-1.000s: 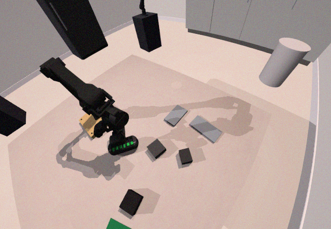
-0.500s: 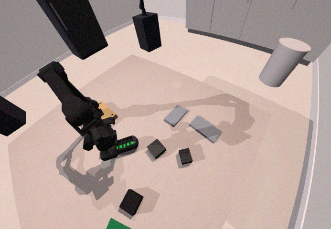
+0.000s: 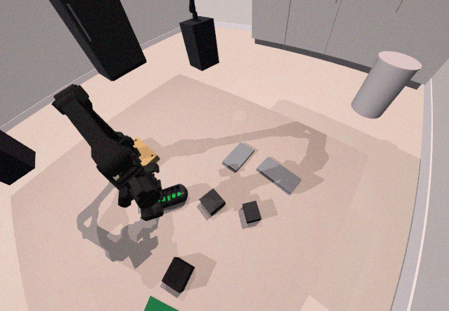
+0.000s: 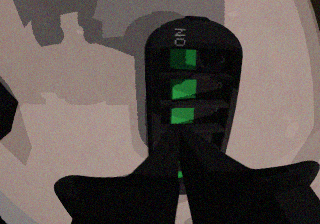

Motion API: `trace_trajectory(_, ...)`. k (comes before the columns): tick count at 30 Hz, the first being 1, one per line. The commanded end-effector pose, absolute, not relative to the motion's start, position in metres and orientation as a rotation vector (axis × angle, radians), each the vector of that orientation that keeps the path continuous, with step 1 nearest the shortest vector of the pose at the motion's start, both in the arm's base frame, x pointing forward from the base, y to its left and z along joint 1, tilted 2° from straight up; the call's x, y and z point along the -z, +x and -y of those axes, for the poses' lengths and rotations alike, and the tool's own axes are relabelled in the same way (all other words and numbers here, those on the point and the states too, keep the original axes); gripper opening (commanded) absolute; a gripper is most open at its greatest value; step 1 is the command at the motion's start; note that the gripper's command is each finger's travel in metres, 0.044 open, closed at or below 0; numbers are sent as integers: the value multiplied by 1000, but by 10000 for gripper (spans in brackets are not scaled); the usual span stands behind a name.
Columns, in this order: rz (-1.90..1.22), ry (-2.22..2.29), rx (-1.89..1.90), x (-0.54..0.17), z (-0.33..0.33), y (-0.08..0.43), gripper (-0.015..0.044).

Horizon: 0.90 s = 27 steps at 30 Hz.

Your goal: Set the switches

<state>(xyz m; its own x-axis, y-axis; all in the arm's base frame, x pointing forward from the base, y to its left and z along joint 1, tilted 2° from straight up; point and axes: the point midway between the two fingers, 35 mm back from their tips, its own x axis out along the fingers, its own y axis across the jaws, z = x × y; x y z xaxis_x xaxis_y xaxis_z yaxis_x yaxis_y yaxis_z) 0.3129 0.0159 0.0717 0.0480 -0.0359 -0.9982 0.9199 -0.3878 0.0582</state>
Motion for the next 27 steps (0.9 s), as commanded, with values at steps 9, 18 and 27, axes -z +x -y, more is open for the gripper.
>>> trace_trajectory(9, -949, 1487, 1475, -51, -16, 311, 0)
trace_trajectory(18, -949, 1487, 1475, -51, -16, 311, 0)
trace_trajectory(27, -949, 1487, 1475, -51, -16, 311, 0)
